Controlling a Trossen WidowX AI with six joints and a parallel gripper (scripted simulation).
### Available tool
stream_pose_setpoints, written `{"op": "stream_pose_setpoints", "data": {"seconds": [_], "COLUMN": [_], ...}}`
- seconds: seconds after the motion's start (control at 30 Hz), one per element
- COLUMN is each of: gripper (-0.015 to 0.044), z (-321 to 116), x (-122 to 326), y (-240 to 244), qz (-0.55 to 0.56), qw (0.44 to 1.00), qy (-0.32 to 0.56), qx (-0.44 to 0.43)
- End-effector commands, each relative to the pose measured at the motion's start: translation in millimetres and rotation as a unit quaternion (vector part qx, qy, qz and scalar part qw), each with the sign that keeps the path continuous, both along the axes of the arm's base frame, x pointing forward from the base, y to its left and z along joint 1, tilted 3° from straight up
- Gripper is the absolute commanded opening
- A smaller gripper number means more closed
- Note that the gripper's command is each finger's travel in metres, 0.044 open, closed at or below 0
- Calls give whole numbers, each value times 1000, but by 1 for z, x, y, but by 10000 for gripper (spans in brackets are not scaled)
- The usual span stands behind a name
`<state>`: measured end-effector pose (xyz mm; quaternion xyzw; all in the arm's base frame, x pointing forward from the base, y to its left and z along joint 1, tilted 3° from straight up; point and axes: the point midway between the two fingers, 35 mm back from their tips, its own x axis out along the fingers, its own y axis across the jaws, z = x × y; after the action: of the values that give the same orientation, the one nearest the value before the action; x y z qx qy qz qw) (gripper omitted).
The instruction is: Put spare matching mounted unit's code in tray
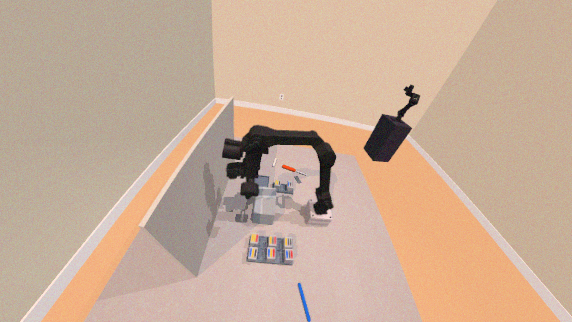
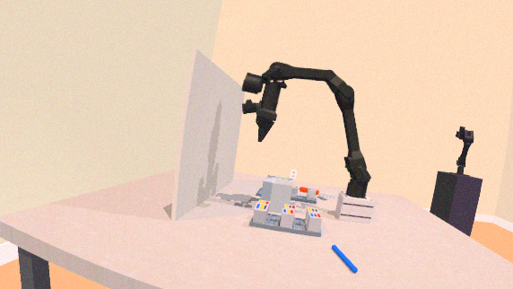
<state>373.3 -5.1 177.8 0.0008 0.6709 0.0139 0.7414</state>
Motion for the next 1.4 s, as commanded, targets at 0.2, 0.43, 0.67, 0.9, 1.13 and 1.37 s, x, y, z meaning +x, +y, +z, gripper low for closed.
{"op": "stream_pose_setpoints", "data": {"seconds": [0.2,0.43,0.67,0.9,1.13,1.37], "gripper": [440,440,440,440,440,387], "z": [-23,-23,-29,-61,-92,-104], "x": [-2,-2,-2,-29,-97,-104], "y": [-50,-50,-23,100,197,204], "qz": [-78,-78,-5,339,639,664], "qw": [995,995,998,939,767,745], "qy": [49,49,50,49,43,42], "qx": [-31,-31,-33,-41,-46,-46]}}
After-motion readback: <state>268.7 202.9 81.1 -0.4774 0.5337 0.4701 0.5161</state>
